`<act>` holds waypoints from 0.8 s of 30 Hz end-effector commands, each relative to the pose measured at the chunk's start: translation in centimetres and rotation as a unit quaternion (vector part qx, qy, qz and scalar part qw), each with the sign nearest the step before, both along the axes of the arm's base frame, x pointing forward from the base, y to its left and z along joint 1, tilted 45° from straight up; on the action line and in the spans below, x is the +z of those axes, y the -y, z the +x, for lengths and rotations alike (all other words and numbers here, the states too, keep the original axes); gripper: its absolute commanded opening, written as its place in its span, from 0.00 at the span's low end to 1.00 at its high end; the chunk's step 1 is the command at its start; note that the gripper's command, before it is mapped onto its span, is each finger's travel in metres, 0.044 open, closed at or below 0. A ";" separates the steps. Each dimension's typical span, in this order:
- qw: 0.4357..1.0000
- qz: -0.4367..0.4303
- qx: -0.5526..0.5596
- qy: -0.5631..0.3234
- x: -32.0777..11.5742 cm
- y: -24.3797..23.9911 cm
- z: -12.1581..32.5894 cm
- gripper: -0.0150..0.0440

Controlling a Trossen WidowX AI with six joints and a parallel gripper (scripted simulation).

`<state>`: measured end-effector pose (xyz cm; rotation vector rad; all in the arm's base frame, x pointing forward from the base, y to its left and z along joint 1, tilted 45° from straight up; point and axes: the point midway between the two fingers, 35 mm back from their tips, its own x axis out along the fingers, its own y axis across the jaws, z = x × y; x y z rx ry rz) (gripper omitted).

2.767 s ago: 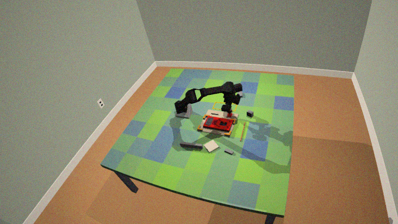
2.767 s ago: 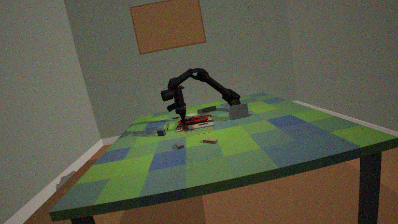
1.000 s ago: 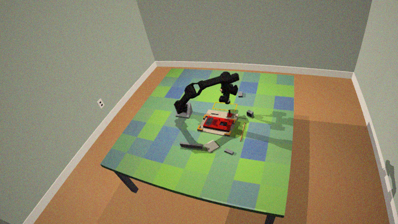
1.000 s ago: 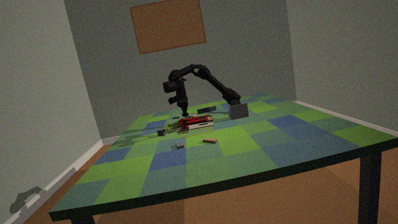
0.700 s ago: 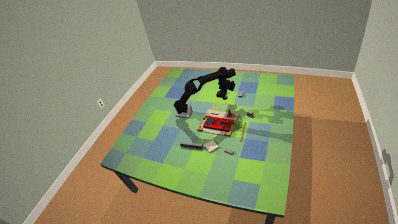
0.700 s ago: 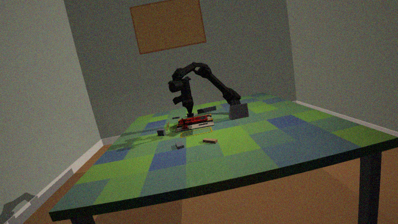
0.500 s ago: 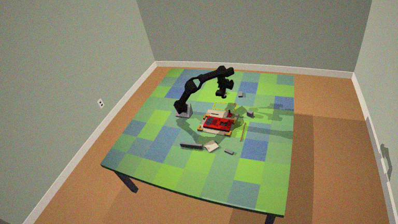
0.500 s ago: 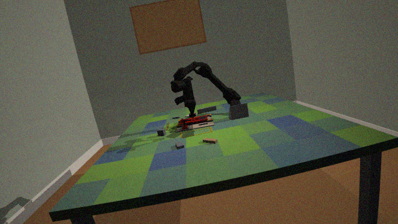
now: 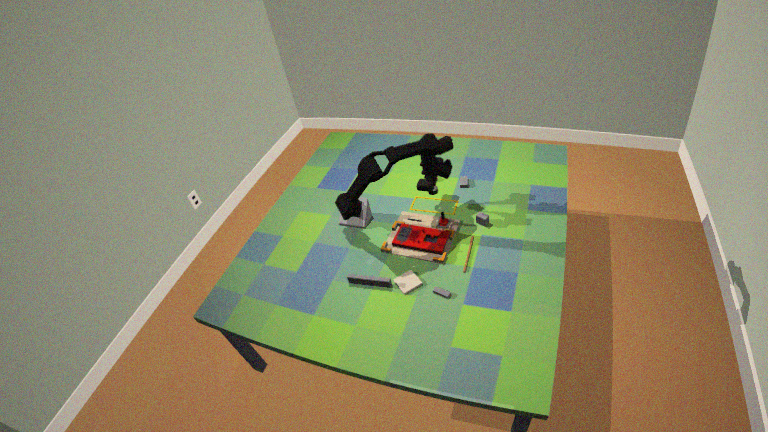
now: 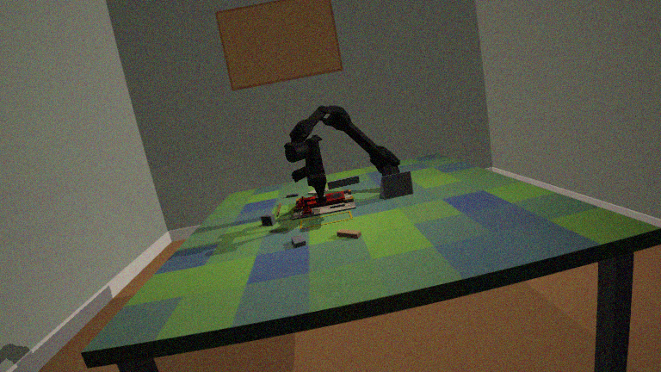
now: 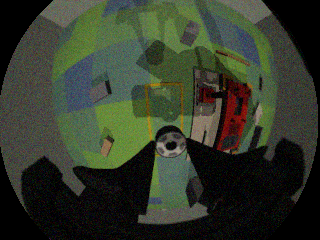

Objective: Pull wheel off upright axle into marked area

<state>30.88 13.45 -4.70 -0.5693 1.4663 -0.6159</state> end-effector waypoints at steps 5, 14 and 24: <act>1.000 -0.005 0.002 -0.003 -3.3 3.3 0.1 0.25; 1.000 -0.006 0.002 -0.003 -5.4 5.6 -0.2 0.25; 1.000 -0.004 -0.002 -0.002 -5.1 5.3 -0.1 0.57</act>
